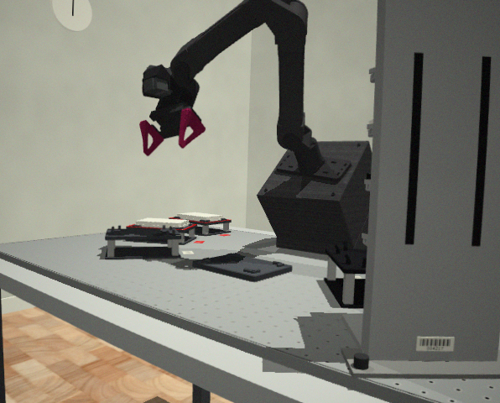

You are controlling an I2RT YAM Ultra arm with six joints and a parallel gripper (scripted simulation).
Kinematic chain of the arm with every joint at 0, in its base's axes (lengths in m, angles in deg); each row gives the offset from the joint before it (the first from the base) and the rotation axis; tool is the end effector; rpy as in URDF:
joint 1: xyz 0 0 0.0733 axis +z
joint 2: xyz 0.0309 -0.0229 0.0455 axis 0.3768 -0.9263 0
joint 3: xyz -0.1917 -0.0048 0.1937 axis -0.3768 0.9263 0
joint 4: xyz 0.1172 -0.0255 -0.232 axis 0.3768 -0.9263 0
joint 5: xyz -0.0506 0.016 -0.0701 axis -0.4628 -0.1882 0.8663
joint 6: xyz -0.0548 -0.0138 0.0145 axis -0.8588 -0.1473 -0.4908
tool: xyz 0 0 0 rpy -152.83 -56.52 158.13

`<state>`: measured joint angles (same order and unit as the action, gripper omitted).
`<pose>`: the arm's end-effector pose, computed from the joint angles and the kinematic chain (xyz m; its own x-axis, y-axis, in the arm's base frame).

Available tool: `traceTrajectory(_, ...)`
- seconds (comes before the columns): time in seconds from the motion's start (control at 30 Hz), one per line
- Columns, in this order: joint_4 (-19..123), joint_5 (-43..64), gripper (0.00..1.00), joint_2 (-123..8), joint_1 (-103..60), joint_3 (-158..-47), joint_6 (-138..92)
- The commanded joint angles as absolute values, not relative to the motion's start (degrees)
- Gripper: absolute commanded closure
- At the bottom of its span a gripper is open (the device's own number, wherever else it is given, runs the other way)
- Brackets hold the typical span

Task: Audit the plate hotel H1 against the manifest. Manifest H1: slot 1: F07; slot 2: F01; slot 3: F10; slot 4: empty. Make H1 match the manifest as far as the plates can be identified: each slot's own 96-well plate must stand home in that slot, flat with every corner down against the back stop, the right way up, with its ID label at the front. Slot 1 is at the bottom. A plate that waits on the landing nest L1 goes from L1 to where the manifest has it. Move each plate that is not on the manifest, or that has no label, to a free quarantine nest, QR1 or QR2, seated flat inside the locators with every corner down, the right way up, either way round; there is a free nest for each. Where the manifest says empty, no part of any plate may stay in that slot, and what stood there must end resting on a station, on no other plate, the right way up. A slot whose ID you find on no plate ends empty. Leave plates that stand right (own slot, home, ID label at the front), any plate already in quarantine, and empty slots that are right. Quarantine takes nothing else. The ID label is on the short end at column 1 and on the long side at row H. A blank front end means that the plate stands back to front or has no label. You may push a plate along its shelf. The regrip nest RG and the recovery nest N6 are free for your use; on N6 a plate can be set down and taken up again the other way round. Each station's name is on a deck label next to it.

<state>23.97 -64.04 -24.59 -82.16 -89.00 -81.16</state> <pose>0.1499 -0.1767 0.2869 -0.2297 -0.0468 -0.9721 -0.3748 0.9261 0.0439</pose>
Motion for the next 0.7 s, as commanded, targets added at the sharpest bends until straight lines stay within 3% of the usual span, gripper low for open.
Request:
traceTrajectory(0.0,24.02,-64.27,0.0,-24.34,-82.26,-89.21,-81.12)
traceTrajectory(0.67,30.29,-65.22,0.0,-12.42,-73.86,-80.68,-85.24)
